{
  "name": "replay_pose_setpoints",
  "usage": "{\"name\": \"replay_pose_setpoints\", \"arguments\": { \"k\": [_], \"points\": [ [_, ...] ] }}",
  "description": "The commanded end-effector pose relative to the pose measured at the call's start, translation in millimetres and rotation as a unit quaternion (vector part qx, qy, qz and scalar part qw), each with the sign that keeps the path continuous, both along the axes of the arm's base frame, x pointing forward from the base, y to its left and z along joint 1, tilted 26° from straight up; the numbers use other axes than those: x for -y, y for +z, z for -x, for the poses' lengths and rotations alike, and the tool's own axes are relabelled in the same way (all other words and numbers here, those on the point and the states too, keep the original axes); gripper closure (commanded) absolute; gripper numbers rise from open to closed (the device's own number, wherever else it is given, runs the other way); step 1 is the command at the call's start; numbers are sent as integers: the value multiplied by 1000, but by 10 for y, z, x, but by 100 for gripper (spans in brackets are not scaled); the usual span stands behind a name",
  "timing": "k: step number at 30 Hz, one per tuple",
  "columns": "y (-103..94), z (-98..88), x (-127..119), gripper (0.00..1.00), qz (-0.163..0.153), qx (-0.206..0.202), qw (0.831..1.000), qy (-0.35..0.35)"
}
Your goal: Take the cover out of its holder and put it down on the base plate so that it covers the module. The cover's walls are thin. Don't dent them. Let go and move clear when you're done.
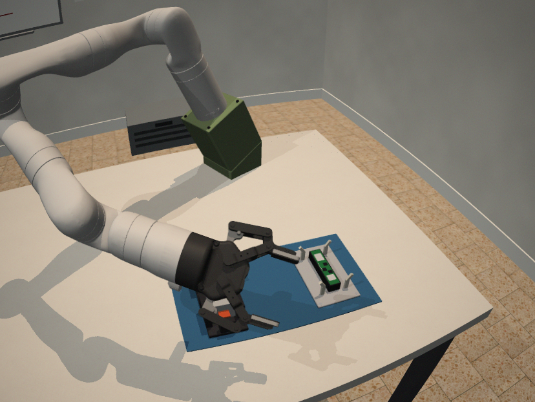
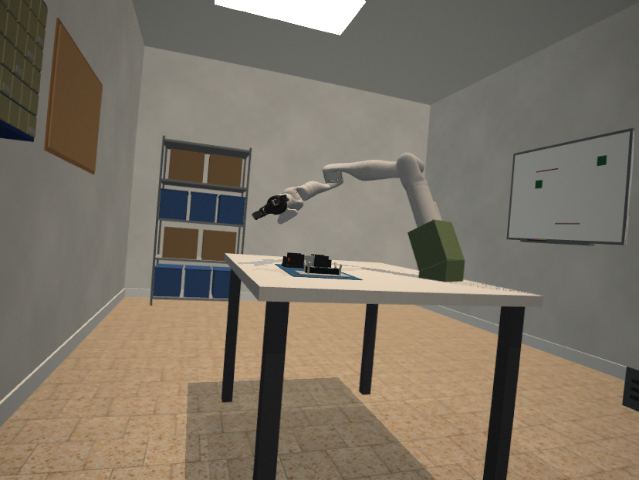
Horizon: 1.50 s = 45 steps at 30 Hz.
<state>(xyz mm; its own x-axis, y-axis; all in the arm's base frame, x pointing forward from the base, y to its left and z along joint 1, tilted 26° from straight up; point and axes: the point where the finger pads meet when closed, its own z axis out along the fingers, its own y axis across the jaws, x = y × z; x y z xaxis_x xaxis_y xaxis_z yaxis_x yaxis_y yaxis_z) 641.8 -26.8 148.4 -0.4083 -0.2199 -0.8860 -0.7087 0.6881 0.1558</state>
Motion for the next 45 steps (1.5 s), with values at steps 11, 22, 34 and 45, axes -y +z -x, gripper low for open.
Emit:
{"name": "replay_pose_setpoints", "arguments": {
  "k": [11,22,34,45],
  "points": [
    [11,-1,-5,0,0,1,1000,0],
    [27,283,-100,0,31,-25,999,-33],
    [43,567,-194,0,62,-51,995,-66],
    [54,1137,-395,0,119,-103,979,-132]
  ]
}}
